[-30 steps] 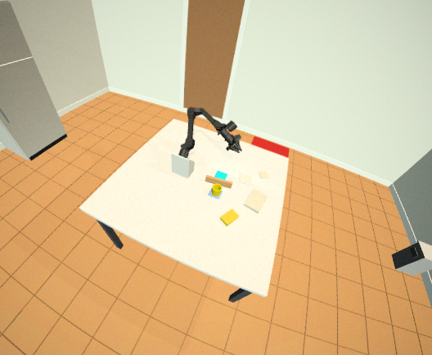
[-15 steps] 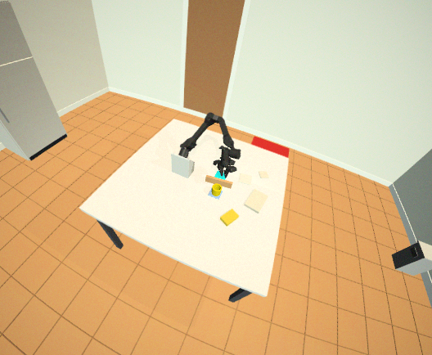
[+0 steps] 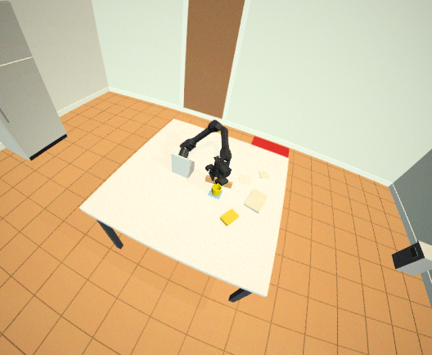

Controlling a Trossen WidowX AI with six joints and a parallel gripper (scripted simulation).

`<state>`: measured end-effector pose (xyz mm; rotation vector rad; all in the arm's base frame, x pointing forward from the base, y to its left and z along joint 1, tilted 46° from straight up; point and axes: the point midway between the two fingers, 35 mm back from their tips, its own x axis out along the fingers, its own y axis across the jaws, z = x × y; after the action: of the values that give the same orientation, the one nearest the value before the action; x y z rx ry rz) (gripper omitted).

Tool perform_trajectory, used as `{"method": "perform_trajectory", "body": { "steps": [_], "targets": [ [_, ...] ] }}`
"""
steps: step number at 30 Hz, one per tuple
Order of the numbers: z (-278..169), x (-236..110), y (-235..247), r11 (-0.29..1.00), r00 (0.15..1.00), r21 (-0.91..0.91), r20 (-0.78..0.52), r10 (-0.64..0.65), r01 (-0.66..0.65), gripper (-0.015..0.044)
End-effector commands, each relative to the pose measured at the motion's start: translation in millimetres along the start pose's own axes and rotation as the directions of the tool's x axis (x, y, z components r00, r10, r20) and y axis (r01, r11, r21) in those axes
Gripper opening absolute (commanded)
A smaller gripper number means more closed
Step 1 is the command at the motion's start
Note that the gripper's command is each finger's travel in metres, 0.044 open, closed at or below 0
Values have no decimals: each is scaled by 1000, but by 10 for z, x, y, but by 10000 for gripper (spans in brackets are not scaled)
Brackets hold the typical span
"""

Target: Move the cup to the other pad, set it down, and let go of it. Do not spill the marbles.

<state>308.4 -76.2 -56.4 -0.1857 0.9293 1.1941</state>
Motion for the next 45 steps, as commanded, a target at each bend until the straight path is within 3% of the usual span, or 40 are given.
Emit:
{"method": "perform_trajectory", "body": {
  "steps": [1, 45],
  "targets": [
    [8, 14, -22, 1000, 1000, -9, 5, -2, 3, 167],
    [23, 634, -25, 1000, 1000, -9, 8, -1, 1, 167]
  ]
}}
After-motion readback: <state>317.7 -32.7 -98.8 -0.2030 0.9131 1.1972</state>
